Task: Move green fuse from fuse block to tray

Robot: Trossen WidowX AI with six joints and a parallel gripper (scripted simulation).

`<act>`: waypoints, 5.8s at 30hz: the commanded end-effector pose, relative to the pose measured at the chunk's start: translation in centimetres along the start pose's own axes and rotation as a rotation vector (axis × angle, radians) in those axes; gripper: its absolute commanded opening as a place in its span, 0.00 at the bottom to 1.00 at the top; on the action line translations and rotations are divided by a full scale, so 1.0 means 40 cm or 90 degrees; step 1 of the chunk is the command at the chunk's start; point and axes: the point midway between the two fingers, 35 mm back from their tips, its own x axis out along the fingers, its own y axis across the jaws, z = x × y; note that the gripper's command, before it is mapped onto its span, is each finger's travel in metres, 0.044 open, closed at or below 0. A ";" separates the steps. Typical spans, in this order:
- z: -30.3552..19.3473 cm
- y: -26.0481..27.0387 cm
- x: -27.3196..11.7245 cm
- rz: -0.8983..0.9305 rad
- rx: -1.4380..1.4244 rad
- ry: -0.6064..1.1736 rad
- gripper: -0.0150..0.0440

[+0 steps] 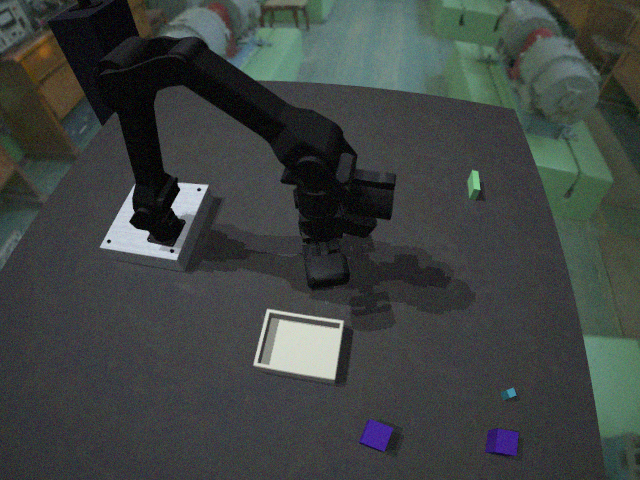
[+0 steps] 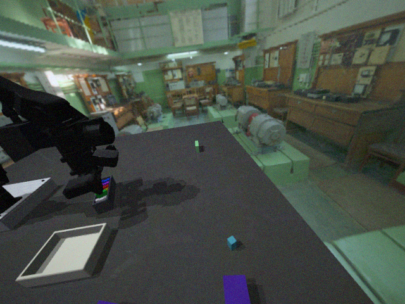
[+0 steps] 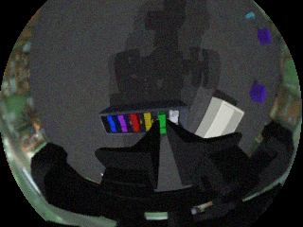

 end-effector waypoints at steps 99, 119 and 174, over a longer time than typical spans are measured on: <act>-0.142 -0.361 -0.132 -0.008 0.002 0.004 0.25; -0.143 -0.365 -0.066 -0.008 0.002 0.004 0.25; -0.142 -0.364 -0.133 -0.009 0.005 0.001 0.81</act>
